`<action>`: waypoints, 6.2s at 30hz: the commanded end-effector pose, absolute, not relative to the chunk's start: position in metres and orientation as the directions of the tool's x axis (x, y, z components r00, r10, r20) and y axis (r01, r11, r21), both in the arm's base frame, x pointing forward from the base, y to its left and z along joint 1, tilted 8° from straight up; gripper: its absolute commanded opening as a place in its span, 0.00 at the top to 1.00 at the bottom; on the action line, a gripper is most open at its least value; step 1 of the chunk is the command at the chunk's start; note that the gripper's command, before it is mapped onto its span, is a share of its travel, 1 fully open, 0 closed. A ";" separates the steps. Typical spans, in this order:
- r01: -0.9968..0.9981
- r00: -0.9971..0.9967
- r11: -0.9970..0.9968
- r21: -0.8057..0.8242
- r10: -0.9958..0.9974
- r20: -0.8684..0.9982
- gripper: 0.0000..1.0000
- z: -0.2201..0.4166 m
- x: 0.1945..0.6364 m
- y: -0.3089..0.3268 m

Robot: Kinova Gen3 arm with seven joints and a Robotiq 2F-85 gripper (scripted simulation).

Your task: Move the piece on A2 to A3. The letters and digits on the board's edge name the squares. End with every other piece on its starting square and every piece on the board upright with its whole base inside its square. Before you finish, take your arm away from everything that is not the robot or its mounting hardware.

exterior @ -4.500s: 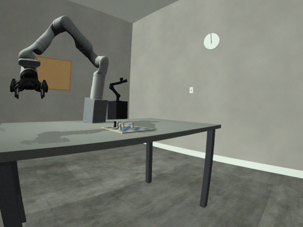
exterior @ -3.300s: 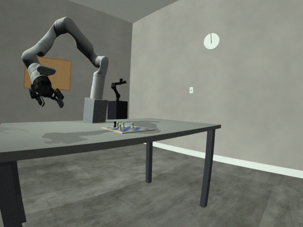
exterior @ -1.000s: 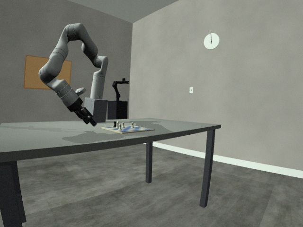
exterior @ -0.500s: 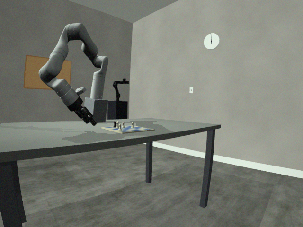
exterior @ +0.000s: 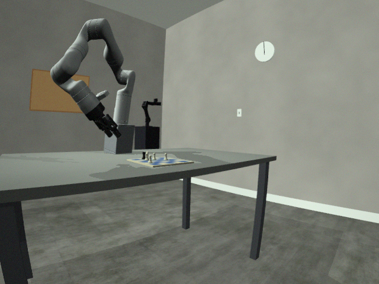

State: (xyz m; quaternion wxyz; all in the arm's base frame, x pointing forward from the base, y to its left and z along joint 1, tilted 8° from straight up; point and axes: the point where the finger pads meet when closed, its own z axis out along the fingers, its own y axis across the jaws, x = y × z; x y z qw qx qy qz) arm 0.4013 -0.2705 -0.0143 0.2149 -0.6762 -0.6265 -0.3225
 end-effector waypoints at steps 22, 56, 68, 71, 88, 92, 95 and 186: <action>0.979 -0.191 0.110 0.174 0.798 0.572 0.00 -0.004 0.404 -0.253; -0.100 -0.985 0.995 0.003 -0.098 -0.143 0.00 0.044 0.454 -0.136; -0.100 -0.985 0.995 0.003 -0.099 -0.143 0.00 0.044 0.454 -0.136; -0.100 -0.985 0.995 0.003 -0.099 -0.143 0.00 0.044 0.454 -0.136; -0.307 -0.943 0.951 -0.026 -0.308 -0.128 0.00 0.036 0.452 -0.136; -0.456 -0.881 0.889 -0.045 -0.458 -0.116 0.00 0.030 0.451 -0.137; -0.580 -0.806 0.813 -0.059 -0.583 -0.104 0.00 0.025 0.450 -0.137; -0.985 0.099 -0.098 -0.142 -0.995 -0.001 0.66 -0.013 0.461 -0.135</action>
